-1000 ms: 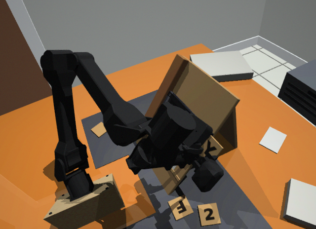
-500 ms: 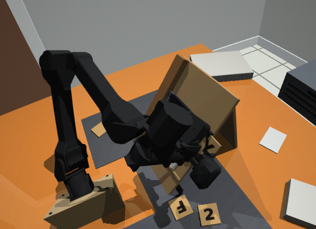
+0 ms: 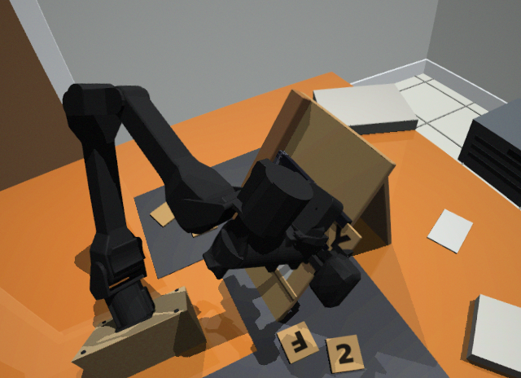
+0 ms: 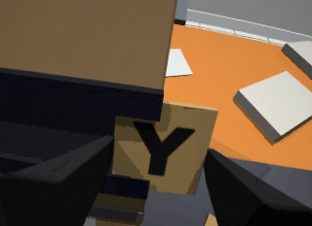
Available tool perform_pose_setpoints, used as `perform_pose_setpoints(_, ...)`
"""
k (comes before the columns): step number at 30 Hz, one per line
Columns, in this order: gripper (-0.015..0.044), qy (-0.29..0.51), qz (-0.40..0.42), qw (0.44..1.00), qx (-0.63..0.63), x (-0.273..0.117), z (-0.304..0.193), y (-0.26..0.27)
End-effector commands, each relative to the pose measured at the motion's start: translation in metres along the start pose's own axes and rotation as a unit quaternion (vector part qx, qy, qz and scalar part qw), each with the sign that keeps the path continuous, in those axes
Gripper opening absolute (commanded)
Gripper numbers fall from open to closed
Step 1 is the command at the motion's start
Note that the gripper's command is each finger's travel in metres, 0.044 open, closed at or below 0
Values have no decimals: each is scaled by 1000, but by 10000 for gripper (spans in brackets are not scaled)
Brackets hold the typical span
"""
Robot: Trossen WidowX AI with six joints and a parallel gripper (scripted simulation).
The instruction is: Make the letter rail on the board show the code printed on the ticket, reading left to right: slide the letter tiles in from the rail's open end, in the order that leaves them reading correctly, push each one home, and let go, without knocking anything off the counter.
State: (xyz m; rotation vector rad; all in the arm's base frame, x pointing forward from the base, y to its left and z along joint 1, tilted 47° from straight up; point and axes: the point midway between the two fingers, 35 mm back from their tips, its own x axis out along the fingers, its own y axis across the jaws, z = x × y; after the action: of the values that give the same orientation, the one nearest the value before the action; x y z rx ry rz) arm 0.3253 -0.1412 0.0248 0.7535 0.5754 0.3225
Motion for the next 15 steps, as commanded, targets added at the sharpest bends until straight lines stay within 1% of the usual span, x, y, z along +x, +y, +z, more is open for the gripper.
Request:
perform_pose_setpoints(1, 0, -1, -2, 1000, 1, 0, 0, 2)
perform_pose_setpoints(15, 0, -1, -2, 1000, 1, 0, 0, 9)
